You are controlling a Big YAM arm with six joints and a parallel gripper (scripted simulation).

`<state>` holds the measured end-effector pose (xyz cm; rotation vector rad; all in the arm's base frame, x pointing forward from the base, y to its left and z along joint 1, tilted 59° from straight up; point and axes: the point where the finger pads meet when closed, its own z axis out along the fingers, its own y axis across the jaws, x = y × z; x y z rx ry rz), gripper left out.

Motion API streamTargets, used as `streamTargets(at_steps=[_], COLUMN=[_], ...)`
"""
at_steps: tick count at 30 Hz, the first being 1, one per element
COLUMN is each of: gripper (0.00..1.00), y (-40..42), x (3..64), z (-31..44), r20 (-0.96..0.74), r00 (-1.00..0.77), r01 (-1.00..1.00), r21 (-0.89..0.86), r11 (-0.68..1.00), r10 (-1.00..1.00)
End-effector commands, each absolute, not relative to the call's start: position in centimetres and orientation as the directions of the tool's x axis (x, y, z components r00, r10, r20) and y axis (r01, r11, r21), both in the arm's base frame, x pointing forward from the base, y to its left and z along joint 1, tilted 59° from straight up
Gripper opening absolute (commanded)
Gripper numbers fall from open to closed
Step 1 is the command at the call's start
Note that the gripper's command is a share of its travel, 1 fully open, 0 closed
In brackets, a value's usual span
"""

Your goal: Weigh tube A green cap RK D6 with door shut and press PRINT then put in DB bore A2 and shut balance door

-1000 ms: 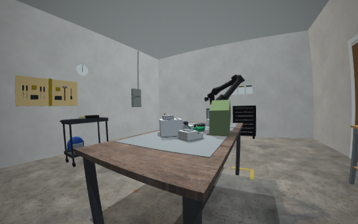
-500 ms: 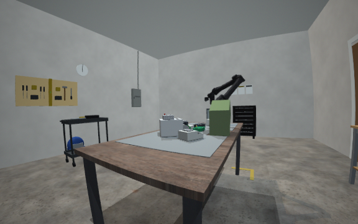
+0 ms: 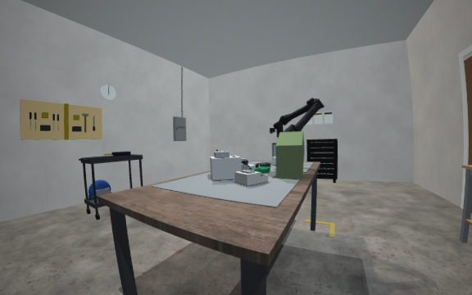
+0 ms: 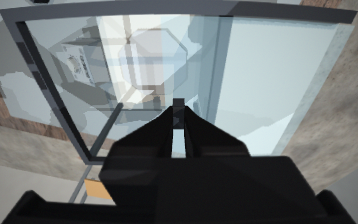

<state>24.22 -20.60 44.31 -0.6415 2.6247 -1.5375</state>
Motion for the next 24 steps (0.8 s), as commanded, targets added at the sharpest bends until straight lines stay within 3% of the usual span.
streamTargets(at_steps=[1,24], gripper=[0.06,0.06], y=[-20.1,-19.3], x=[23.7,23.0], z=[44.4,42.6], r20=[0.159,0.166], r00=[-0.918,-0.917], r01=[-0.314,-0.32], r21=[-0.852,-0.848], r11=[0.42,0.422], r10=[-0.363,-0.363])
